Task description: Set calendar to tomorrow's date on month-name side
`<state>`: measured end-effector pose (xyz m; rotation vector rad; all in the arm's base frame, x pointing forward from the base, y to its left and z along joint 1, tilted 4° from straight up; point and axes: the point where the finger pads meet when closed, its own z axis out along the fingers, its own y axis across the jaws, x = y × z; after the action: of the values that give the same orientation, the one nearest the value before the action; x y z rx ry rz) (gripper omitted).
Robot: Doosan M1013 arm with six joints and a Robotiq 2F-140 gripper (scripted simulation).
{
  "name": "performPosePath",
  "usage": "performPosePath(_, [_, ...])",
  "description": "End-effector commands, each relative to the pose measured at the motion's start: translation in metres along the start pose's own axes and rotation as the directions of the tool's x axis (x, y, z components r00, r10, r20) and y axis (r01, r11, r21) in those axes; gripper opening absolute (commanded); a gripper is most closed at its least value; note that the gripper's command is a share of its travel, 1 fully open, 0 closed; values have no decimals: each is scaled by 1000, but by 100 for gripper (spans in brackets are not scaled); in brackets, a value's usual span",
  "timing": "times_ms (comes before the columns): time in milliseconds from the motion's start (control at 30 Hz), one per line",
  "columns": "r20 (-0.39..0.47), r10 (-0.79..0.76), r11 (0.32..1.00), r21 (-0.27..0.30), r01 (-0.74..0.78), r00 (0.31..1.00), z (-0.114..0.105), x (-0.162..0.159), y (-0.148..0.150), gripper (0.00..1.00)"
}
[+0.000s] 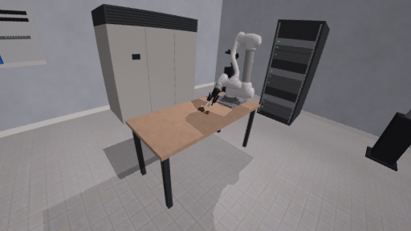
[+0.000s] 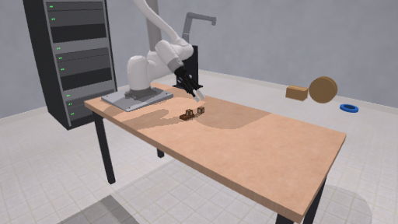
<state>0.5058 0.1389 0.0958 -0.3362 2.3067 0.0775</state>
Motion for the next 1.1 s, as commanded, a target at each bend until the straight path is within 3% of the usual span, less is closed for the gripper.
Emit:
performPosePath(0, [9, -1, 1000, 21, 1, 1000, 1, 1, 0, 29])
performPosePath(1067, [9, -1, 1000, 21, 1, 1000, 13, 13, 0, 29])
